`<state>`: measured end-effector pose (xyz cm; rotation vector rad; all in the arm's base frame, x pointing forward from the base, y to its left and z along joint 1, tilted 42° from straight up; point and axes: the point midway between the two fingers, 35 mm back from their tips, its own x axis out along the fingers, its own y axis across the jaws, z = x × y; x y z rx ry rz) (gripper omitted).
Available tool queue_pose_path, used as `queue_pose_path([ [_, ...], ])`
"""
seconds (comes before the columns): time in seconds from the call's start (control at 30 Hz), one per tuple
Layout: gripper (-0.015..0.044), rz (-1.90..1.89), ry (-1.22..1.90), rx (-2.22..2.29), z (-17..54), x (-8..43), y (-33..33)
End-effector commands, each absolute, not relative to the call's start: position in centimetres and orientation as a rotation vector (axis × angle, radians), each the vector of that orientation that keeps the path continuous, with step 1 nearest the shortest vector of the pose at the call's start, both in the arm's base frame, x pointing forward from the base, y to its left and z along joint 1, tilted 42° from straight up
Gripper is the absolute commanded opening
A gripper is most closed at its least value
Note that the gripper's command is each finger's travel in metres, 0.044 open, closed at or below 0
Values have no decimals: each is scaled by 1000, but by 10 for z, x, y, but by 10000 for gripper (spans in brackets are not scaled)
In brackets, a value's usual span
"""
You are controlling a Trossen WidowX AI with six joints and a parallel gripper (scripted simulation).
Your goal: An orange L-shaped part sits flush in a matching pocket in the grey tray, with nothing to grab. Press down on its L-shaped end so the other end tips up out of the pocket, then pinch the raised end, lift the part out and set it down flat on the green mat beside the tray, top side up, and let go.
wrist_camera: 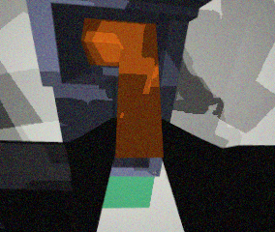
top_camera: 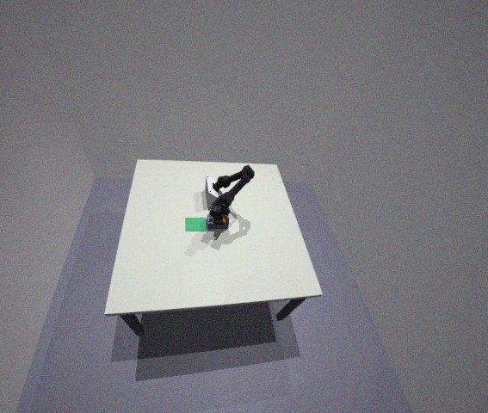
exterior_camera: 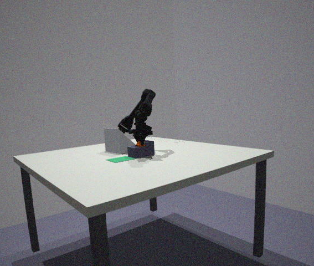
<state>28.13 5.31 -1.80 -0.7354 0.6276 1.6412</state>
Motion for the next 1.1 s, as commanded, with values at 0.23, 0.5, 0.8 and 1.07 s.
queue_pose_path([
  [0.23, 0, 1641, 628, -734, -14, 282, 49],
  [0.5, 0, 1642, 633, -727, -5, 283, 41],
  [0.8, 0, 1643, 635, -724, 5, 284, 31],
  [1.07, 0, 1643, 636, -724, 15, 286, 23],
])
